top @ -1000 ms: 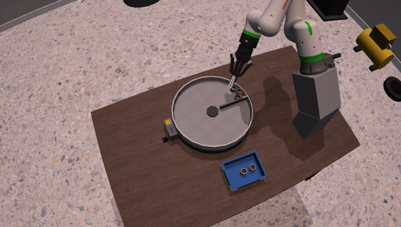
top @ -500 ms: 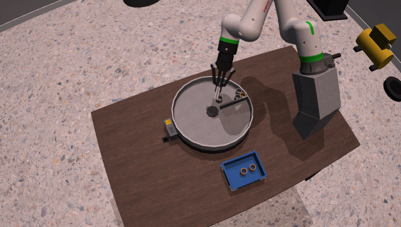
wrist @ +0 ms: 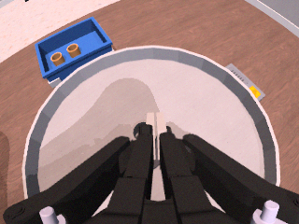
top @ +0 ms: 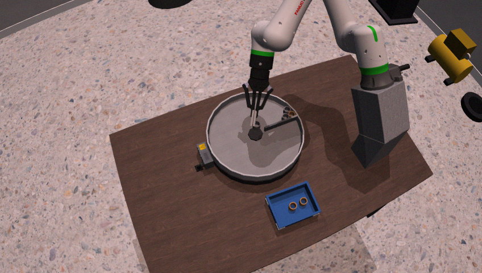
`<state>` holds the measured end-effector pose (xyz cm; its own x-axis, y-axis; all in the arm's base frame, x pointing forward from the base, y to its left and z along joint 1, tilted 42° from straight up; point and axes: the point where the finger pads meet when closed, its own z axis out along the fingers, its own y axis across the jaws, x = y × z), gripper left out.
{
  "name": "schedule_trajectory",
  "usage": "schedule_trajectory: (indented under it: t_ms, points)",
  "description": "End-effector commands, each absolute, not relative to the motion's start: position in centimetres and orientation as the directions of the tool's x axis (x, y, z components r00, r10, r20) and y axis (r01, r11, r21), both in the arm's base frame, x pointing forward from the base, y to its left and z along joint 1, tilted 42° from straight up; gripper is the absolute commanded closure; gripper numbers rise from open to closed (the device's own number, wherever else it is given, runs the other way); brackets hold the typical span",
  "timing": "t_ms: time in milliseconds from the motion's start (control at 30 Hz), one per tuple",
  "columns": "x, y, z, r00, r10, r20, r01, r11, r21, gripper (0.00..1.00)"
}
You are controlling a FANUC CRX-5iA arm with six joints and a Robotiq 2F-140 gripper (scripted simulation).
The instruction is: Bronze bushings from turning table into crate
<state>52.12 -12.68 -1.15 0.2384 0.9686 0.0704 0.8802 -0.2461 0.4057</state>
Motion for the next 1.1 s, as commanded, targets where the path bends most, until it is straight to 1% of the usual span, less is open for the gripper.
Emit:
schedule_trajectory:
  t_ms: [0,900,1067]
  points:
    - [52.1,-12.7,-1.1,0.237,0.969,0.072,0.881,-0.246,0.404,1.00]
    - [52.1,-12.7,-1.2,0.237,0.969,0.072,0.881,-0.246,0.404,1.00]
    - [52.5,-14.0,-2.6,0.237,0.969,0.072,0.881,-0.246,0.404,1.00]
